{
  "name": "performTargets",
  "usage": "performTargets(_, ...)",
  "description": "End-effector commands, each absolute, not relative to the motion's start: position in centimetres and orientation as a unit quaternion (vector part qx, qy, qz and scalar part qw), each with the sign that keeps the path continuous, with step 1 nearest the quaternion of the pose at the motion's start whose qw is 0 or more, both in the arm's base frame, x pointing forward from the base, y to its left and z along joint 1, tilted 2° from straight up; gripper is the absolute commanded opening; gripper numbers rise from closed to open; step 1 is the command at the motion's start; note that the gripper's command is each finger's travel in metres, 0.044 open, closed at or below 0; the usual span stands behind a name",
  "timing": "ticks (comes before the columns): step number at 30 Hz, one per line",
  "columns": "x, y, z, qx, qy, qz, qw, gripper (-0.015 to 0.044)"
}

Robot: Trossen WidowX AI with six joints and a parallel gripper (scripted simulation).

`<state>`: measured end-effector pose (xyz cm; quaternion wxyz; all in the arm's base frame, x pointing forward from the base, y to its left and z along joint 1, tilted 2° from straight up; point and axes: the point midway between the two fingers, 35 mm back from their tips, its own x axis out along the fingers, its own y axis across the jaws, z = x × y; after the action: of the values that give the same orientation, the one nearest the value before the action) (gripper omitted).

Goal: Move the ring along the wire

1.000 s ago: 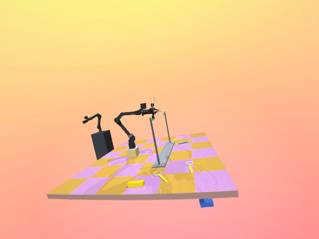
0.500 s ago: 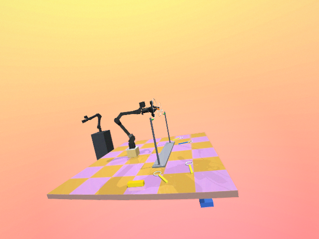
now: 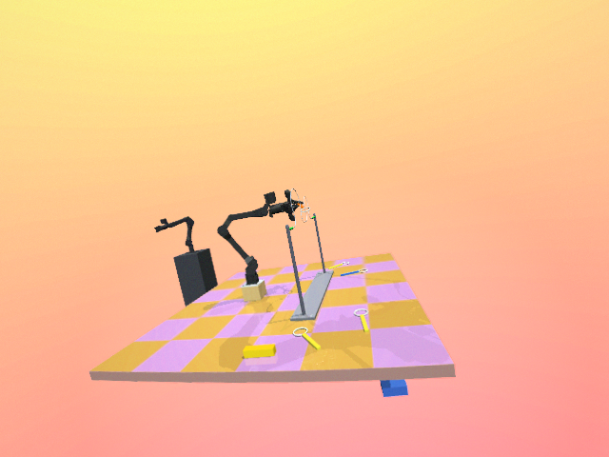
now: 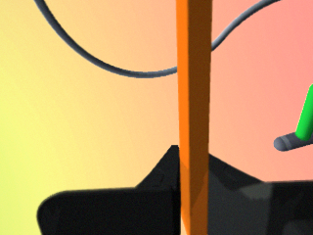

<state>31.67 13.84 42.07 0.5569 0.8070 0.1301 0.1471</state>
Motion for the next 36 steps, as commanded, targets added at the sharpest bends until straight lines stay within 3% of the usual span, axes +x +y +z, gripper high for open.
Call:
performTargets(1, 31.5, 13.8, 42.6, 0.801, 0.132, 0.149, 0.564, -0.0150)
performTargets(36, 31.7, 14.1, 39.9, 0.645, 0.176, 0.085, 0.739, -0.0150)
